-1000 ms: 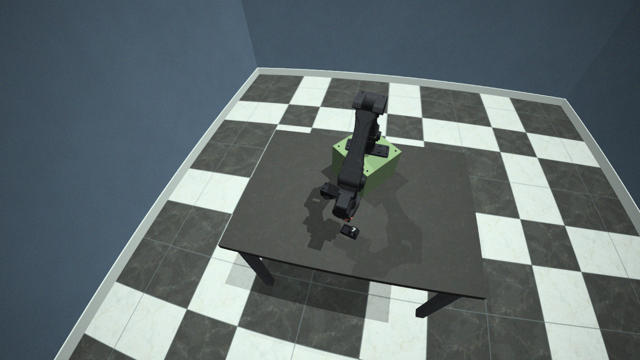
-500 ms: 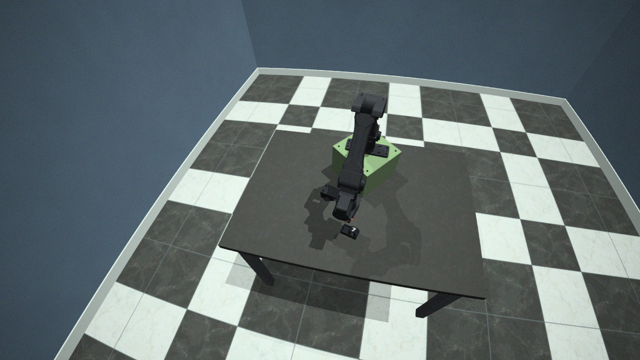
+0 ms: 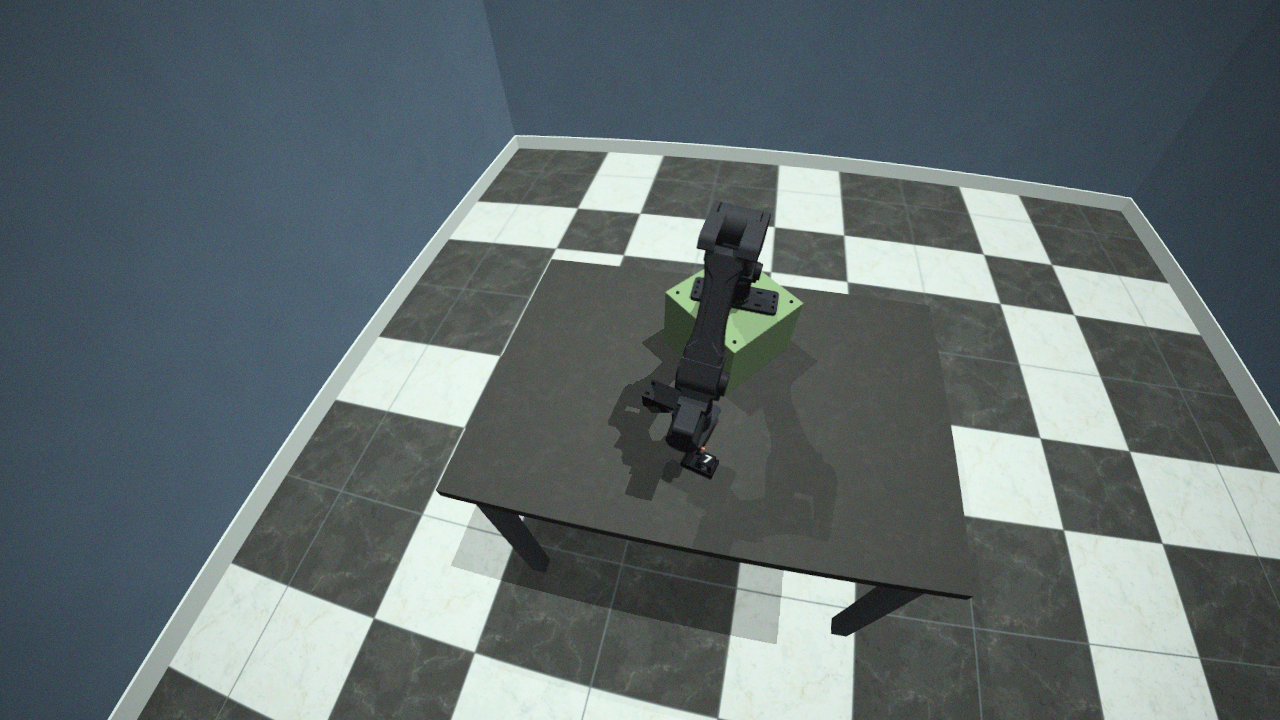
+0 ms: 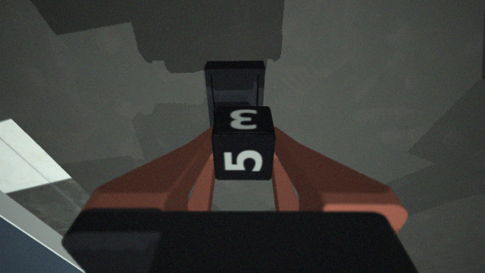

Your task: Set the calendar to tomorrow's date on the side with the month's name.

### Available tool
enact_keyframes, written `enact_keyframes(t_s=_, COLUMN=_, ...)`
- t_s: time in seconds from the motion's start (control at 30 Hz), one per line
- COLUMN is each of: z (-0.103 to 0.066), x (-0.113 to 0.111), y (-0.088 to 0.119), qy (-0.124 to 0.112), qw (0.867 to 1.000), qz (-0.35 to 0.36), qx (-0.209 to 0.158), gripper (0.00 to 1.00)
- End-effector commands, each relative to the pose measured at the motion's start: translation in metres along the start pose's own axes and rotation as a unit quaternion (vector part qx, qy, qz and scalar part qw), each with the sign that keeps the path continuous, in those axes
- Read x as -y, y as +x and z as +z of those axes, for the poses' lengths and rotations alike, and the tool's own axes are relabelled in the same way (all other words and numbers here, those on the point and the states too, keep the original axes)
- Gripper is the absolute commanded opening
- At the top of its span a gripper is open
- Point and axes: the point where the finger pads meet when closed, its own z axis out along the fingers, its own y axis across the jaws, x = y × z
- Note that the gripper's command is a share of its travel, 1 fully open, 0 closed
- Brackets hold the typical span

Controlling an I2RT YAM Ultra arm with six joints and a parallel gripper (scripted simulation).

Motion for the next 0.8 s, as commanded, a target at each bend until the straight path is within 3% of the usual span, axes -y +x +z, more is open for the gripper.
enact_keyframes(t_s=0.0, z=0.0025, x=-0.0079, y=0.0006, qy=-0.015, qw=1.000, qz=0.000, qx=-0.001, gripper=0.26)
enact_keyframes(t_s=0.23, z=0.0103, x=-0.0081, y=0.0006, qy=-0.015, qw=1.000, qz=0.000, qx=-0.001, gripper=0.26)
enact_keyframes(t_s=0.77, z=0.0106, x=-0.0081, y=0.0006, qy=-0.015, qw=1.000, qz=0.000, qx=-0.001, gripper=0.26)
